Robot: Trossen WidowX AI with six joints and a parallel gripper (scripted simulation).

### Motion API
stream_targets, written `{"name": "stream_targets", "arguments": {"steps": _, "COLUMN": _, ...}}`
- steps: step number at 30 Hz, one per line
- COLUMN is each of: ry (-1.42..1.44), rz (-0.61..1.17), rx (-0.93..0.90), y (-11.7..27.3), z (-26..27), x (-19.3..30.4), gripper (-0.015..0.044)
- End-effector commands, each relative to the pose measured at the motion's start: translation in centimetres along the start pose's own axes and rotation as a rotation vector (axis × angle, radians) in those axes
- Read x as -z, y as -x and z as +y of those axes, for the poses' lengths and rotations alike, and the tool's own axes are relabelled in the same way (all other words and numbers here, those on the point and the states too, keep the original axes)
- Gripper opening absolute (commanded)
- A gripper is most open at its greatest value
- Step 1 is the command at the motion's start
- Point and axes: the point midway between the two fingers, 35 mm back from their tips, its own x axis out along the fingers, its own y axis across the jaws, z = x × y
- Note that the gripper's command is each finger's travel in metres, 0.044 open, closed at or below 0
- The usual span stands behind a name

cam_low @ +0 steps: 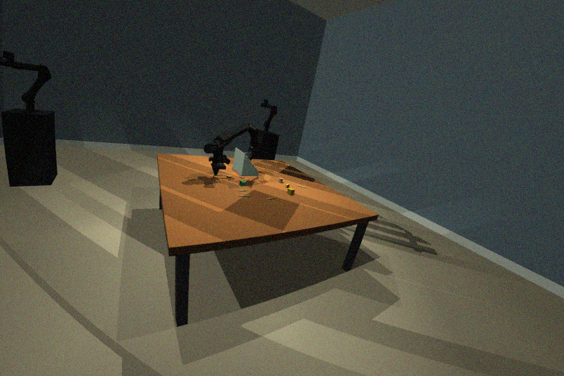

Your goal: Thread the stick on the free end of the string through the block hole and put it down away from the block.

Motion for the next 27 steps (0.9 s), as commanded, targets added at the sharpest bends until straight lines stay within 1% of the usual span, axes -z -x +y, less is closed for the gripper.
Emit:
{"name": "stream_targets", "arguments": {"steps": 1, "ry": 0.007, "rz": 0.013, "rx": 0.004, "y": 0.36, "z": -0.12, "x": 0.76, "gripper": 0.0000}}
{"name": "stream_targets", "arguments": {"steps": 10, "ry": 0.009, "rz": 0.018, "rx": 0.004, "y": 0.34, "z": -0.03, "x": 1.71, "gripper": 0.0000}}
{"name": "stream_targets", "arguments": {"steps": 27, "ry": 0.009, "rz": 0.018, "rx": 0.004, "y": -0.53, "z": -1.02, "x": 1.25, "gripper": 0.0000}}
